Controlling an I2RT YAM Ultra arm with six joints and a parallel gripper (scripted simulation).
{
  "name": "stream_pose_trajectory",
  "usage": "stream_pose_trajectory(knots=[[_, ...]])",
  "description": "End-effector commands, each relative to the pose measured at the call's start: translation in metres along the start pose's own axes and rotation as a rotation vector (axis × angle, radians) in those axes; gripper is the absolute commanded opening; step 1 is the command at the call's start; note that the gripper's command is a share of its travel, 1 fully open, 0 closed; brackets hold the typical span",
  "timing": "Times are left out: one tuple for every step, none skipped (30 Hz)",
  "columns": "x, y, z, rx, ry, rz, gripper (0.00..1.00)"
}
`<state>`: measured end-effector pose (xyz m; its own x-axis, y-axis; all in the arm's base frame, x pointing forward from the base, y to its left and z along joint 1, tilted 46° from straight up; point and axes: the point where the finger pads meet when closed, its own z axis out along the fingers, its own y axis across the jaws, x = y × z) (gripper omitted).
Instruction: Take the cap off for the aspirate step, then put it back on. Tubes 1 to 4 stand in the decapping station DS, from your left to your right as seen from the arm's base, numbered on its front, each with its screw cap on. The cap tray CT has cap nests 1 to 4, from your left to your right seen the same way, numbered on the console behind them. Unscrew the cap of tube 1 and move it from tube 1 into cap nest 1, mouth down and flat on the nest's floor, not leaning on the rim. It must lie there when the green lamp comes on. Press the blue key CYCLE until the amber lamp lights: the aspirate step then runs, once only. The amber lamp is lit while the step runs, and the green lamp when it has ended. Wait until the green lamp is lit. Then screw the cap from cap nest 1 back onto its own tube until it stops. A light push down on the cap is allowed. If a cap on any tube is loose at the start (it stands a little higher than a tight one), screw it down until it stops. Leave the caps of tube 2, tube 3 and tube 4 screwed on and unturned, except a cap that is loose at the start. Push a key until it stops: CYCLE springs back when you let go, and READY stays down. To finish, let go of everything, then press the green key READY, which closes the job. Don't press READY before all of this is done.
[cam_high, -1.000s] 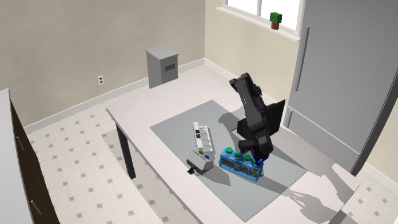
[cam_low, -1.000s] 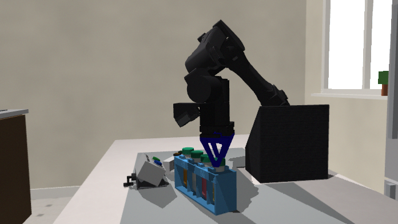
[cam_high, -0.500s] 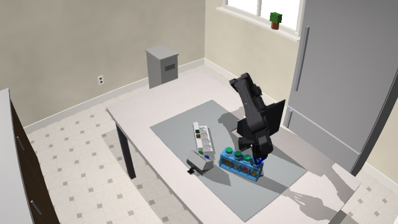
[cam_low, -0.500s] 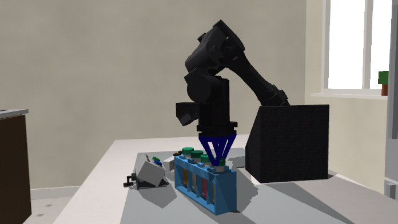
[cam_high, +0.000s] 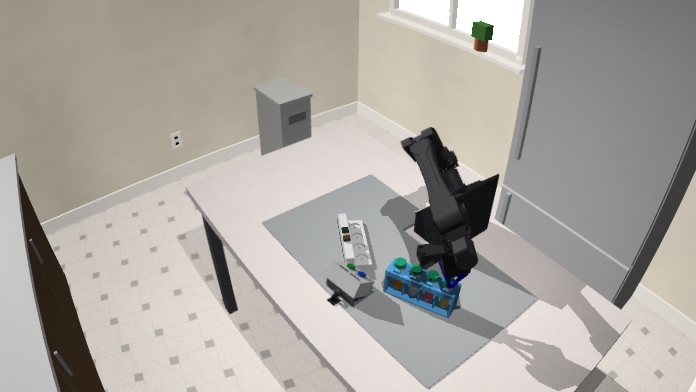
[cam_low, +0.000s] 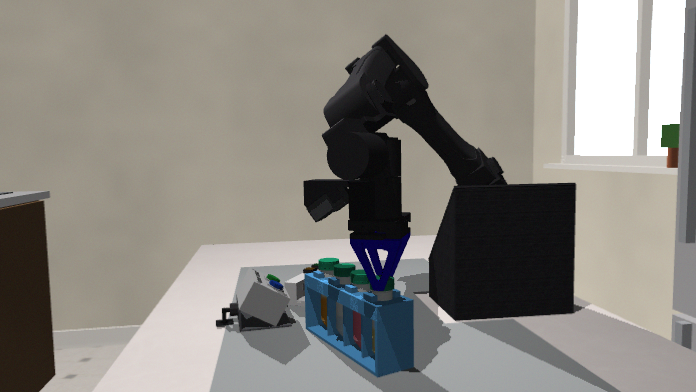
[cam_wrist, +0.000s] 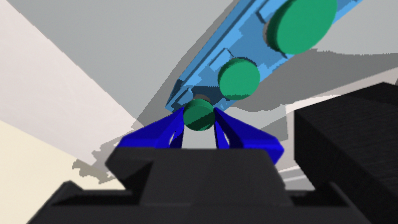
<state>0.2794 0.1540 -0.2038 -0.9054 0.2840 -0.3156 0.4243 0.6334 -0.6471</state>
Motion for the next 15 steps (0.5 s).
stream_pose_trajectory(knots=[[-0.0007,0.0024,-0.0053,-0.011,-0.008,-0.213,0.00],[-0.0007,0.0024,-0.0053,-0.011,-0.008,-0.263,0.00],[-0.0007,0.0024,-0.0053,-0.011,-0.008,-0.263,0.00],[-0.0007,0.0024,-0.0053,-0.011,-0.008,-0.263,0.00],[-0.0006,0.0024,-0.0054,-0.011,-0.009,-0.313,0.00],[-0.0006,0.0024,-0.0054,-0.011,-0.009,-0.363,0.00],[-0.0006,0.0024,-0.0054,-0.011,-0.009,-0.413,0.00],[-0.0006,0.0025,-0.0054,-0.010,-0.010,-0.463,0.00],[-0.0007,0.0024,-0.0054,-0.010,-0.010,-0.513,0.00],[-0.0007,0.0024,-0.0054,-0.010,-0.010,-0.563,0.00],[-0.0007,0.0024,-0.0054,-0.010,-0.010,-0.613,0.00],[-0.0007,0.0024,-0.0055,-0.010,-0.011,-0.663,0.00],[-0.0007,0.0024,-0.0055,-0.009,-0.011,-0.713,0.00],[-0.0007,0.0024,-0.0055,-0.009,-0.011,-0.763,0.00],[-0.0007,0.0024,-0.0055,-0.009,-0.011,-0.813,0.00]])
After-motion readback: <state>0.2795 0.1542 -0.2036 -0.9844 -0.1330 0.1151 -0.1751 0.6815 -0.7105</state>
